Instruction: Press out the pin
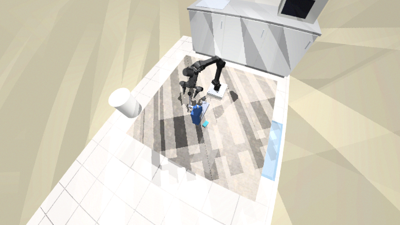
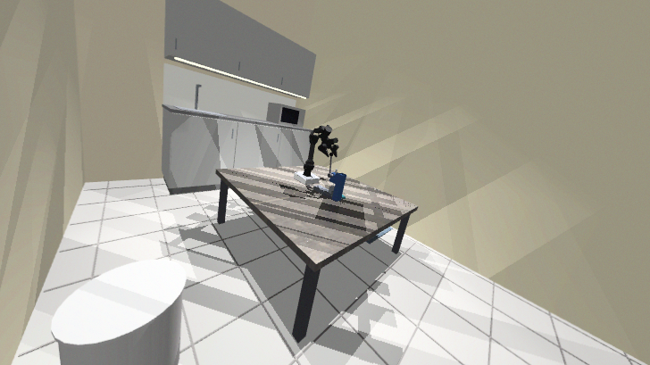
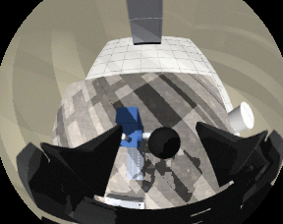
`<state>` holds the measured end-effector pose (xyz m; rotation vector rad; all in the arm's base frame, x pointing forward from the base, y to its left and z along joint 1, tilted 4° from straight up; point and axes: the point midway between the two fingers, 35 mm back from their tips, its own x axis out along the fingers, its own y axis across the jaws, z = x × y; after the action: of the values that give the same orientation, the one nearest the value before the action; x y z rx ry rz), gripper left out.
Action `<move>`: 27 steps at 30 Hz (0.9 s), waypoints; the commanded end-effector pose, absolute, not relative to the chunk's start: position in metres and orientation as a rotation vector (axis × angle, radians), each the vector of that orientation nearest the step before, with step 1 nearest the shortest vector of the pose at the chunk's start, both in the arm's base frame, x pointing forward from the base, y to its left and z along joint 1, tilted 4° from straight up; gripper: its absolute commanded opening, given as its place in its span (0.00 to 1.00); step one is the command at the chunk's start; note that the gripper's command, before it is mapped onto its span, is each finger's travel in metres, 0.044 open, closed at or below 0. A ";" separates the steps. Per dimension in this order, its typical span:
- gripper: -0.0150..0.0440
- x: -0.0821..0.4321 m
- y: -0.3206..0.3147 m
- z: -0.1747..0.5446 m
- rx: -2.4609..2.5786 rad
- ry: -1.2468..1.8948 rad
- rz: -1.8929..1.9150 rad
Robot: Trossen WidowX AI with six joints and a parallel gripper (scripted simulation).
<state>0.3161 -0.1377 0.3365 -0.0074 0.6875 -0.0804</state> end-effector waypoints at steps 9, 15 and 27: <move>0.78 0.323 -0.139 0.327 -0.001 0.696 -0.085; 0.51 0.323 -0.139 0.327 -0.001 0.696 -0.085; 0.25 0.323 -0.139 0.327 -0.001 0.696 -0.085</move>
<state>0.3228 -0.1388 0.3280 -0.0068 0.6937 -0.0861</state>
